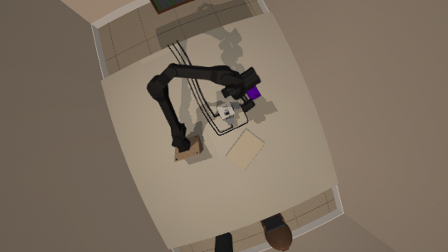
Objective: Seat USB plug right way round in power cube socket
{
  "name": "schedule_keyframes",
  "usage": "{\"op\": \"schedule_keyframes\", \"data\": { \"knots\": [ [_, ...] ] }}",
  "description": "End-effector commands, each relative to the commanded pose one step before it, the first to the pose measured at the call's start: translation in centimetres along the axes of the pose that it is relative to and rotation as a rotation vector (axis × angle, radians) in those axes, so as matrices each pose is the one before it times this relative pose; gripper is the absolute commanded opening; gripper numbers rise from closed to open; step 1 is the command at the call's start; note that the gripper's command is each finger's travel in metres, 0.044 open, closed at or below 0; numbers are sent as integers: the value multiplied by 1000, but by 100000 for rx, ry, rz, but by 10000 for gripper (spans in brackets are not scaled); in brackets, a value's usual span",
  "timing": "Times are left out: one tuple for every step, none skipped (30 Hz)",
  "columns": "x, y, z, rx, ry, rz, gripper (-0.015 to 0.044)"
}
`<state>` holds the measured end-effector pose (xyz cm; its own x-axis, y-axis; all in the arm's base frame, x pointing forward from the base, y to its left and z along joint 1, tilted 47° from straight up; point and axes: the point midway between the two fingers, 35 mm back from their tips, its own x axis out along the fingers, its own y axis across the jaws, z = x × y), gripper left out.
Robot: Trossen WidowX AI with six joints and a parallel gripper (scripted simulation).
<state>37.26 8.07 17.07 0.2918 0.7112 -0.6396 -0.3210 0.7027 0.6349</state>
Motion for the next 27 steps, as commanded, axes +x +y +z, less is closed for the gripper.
{"op": "schedule_keyframes", "data": {
  "knots": [
    [-2230, -3864, -4338, -51432, 16108, 2012, 440],
    [-233, 72, -457, -2877, 879, 917, 440],
    [-142, 60, -274, -3928, 492, 603, 440],
    [-140, 76, -265, -3883, 442, 631, 440],
    [-138, 91, -255, -3870, 391, 654, 440],
    [-137, 105, -246, -3948, 342, 678, 440],
    [-221, 194, -379, -2936, 465, 1133, 440],
    [-134, 131, -222, -3965, 230, 714, 440],
    [-133, 143, -210, -4005, 177, 724, 440],
    [-133, 155, -200, -4080, 125, 740, 440],
    [-135, 169, -191, -3979, 73, 760, 440],
    [-208, 277, -273, -3052, 24, 1182, 440],
    [-125, 177, -153, -4118, -39, 719, 440],
    [-126, 186, -142, -4080, -91, 722, 440],
    [-125, 193, -128, -4077, -141, 713, 440],
    [-125, 199, -115, -4139, -190, 703, 440],
    [-189, 316, -164, -3319, -365, 1043, 440],
    [-115, 197, -87, -4226, -271, 624, 440],
    [-114, 200, -74, -4197, -311, 603, 440],
    [-112, 200, -60, -4282, -347, 578, 440],
    [-96, 175, -41, -4488, -334, 481, 440],
    [-107, 222, -64, -4201, -406, 514, 440],
    [-58, 121, -28, -4318, -238, 265, 440],
    [-33, 69, -12, -1701, -142, 145, 440],
    [-5, 10, -1, -235, -20, 20, 440],
    [0, 0, 0, 0, 0, 0, 440],
    [0, 38, -36, 2, 1, 2, 440]
  ]
}}
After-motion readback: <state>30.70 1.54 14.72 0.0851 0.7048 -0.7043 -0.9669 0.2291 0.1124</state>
